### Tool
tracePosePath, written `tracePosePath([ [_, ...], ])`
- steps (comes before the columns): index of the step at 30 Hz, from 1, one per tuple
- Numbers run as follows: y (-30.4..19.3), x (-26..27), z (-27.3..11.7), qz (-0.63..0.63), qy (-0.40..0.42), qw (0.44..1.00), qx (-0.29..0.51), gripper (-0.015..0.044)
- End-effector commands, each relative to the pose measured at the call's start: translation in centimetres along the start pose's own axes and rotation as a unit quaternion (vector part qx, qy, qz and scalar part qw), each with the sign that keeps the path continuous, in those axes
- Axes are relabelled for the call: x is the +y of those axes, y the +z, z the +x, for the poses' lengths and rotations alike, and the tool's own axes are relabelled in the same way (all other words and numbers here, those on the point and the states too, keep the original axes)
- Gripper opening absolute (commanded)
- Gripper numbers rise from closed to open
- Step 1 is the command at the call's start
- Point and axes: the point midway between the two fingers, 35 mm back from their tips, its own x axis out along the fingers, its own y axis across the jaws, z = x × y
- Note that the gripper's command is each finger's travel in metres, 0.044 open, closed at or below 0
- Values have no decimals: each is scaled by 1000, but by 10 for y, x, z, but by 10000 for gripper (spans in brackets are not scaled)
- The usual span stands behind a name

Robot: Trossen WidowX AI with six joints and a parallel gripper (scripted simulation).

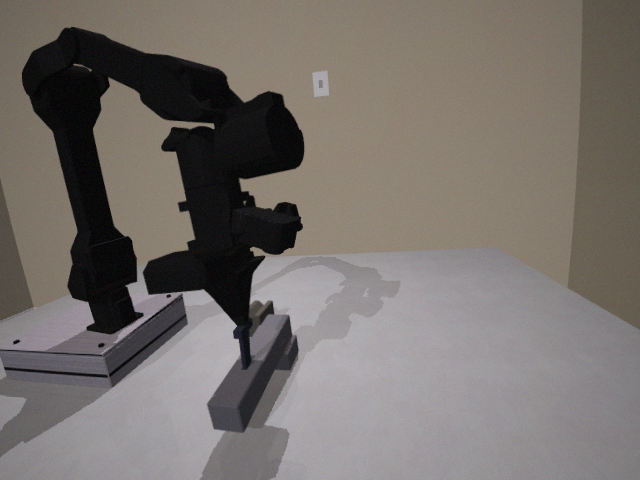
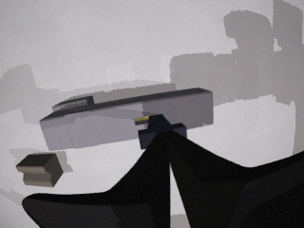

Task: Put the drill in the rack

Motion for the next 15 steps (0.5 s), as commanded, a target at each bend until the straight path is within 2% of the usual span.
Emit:
tracePosePath([
  [1,-7,-2,25,1,4,999,33,0],
  [15,-7,-1,27,1,4,999,33,0],
])
